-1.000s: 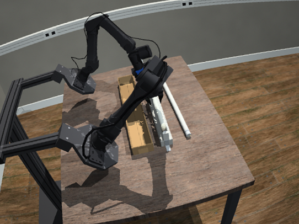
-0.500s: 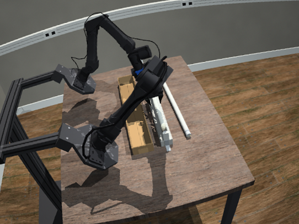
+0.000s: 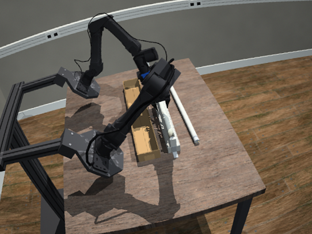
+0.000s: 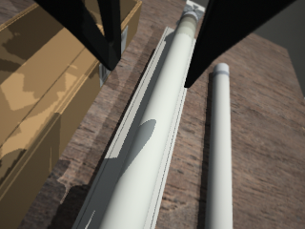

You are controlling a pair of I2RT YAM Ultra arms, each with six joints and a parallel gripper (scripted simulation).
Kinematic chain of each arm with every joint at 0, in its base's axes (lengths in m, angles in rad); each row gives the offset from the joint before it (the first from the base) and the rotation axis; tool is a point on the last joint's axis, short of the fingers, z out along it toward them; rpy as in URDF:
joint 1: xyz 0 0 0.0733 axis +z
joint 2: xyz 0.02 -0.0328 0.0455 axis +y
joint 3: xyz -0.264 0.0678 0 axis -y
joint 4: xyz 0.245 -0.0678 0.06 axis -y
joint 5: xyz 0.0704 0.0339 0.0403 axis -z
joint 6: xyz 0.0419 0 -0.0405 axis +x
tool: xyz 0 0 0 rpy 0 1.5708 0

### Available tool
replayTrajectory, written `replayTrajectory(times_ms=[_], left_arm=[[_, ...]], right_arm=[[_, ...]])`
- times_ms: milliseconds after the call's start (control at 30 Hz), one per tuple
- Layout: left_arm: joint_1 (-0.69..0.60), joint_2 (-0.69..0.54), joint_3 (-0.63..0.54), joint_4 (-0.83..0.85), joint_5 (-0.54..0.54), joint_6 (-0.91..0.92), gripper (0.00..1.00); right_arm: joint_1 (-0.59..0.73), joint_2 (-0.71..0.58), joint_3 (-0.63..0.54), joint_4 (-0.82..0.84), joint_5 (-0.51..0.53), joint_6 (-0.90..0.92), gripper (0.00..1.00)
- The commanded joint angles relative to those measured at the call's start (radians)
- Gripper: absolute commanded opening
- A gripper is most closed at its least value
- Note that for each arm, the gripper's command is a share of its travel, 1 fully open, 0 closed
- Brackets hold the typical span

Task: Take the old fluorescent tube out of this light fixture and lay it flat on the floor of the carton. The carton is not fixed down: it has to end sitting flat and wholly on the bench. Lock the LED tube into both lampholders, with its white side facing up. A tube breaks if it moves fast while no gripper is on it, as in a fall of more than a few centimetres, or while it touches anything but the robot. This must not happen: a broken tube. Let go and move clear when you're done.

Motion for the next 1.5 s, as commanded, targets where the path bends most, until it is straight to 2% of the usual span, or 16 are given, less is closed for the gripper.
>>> replayTrajectory(times_ms=[0, 433, 700, 733, 1200, 1267, 1367, 1400, 1467], left_arm=[[0.004, 0.01, 0.036, 0.012, 0.009, 0.003, 0.49], [-0.001, -0.007, 0.036, 0.001, 0.01, 0.003, 0.49], [0.017, -0.034, 0.038, 0.036, 0.032, -0.096, 0.49], [0.004, -0.011, 0.04, 0.044, 0.035, -0.115, 0.49], [0.089, 0.012, 0.098, 0.173, 0.129, -0.478, 0.49], [0.089, 0.012, 0.098, 0.173, 0.129, -0.478, 0.49], [0.105, 0.02, 0.109, 0.202, 0.147, -0.571, 0.49], [0.117, -0.023, 0.118, 0.221, 0.163, -0.615, 0.49], [0.131, 0.007, 0.128, 0.241, 0.184, -0.698, 0.49]], right_arm=[[0.022, -0.034, 0.037, 0.007, -0.012, 0.003, 0.49], [0.022, -0.034, 0.038, 0.007, -0.012, 0.002, 0.49], [-0.052, -0.07, 0.042, 0.054, -0.055, 0.054, 0.49], [-0.054, -0.064, -0.005, 0.063, -0.068, 0.061, 0.49], [-0.368, -0.248, -0.062, 0.27, -0.274, 0.239, 0.49], [-0.368, -0.248, -0.062, 0.27, -0.274, 0.239, 0.49], [-0.439, -0.282, -0.08, 0.323, -0.338, 0.281, 0.49], [-0.482, -0.318, -0.083, 0.355, -0.355, 0.304, 0.49], [-0.541, -0.351, -0.098, 0.393, -0.409, 0.34, 0.49]])
